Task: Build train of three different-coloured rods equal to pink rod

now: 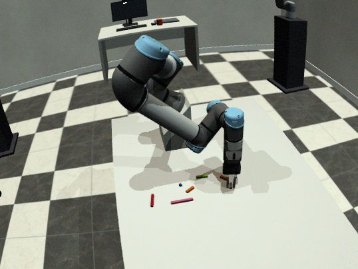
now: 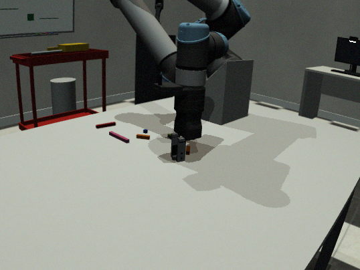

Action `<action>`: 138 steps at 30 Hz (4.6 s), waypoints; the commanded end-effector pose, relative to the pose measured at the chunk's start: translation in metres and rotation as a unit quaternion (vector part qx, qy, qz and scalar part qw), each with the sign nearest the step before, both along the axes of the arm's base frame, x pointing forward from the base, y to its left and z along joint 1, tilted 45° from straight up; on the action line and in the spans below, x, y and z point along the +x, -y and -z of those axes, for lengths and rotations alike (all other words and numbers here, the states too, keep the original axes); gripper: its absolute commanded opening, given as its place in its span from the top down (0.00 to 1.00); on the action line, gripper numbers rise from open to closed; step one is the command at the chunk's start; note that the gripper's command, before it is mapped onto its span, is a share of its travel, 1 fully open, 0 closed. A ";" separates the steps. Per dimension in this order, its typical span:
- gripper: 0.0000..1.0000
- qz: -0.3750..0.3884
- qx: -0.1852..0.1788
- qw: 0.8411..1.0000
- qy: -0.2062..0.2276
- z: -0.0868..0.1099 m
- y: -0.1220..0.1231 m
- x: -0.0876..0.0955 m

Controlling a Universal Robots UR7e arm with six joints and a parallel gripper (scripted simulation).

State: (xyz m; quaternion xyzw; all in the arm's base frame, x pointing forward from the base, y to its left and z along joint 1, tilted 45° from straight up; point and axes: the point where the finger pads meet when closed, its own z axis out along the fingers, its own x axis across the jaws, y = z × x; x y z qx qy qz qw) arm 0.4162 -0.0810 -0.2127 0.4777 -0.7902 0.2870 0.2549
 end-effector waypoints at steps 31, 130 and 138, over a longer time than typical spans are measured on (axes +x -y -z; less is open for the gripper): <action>0.76 0.000 0.000 1.000 0.001 0.000 0.000 0.000; 0.76 0.353 -0.064 0.865 0.350 -0.230 0.074 -0.077; 0.76 0.353 -0.064 0.865 0.350 -0.229 0.075 -0.078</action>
